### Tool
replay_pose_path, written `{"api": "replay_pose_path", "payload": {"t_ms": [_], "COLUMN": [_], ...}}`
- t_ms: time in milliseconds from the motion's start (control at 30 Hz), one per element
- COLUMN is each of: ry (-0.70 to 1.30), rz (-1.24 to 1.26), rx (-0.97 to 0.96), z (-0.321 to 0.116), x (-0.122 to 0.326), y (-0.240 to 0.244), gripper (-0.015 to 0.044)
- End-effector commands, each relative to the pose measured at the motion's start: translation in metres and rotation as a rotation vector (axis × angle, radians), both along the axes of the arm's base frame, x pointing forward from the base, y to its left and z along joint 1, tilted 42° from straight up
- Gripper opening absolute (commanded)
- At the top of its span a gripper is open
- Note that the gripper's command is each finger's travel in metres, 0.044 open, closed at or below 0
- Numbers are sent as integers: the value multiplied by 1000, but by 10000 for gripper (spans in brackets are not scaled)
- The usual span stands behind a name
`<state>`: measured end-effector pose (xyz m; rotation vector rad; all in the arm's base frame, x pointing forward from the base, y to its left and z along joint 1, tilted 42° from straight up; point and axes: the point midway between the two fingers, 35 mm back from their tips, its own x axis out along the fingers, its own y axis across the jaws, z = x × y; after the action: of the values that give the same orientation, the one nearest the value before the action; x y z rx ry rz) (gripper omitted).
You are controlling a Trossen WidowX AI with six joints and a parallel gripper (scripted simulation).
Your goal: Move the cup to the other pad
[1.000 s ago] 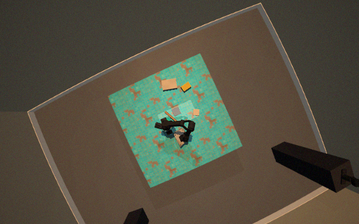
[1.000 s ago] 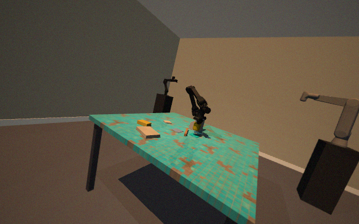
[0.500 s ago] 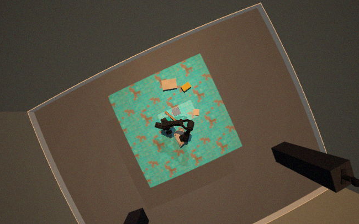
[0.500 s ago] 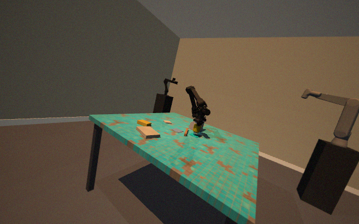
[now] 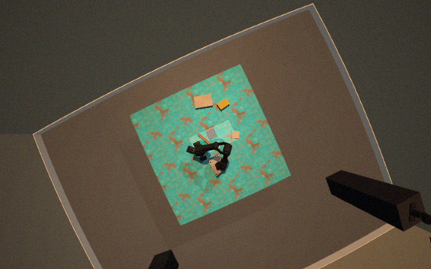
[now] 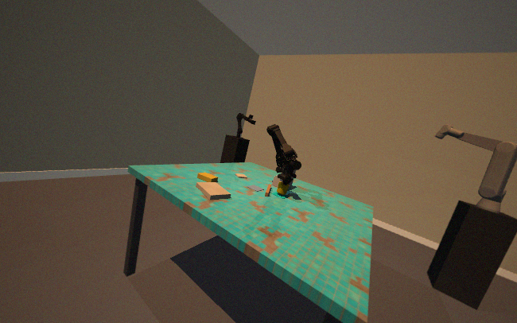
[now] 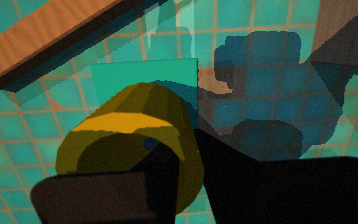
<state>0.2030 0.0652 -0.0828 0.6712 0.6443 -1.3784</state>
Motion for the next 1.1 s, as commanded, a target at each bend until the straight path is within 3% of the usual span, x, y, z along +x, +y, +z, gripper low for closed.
{"api": "replay_pose_path", "payload": {"t_ms": [0,567,767,1067], "ry": [0,1,1,1], "rz": [4,-1,-1,-1], "rx": [-6,-2,-2,-2], "z": [-5,-5,-5,-4], "x": [0,0,0,0], "y": [-6,-5,-5,-4], "gripper": [0,0,147,147]}}
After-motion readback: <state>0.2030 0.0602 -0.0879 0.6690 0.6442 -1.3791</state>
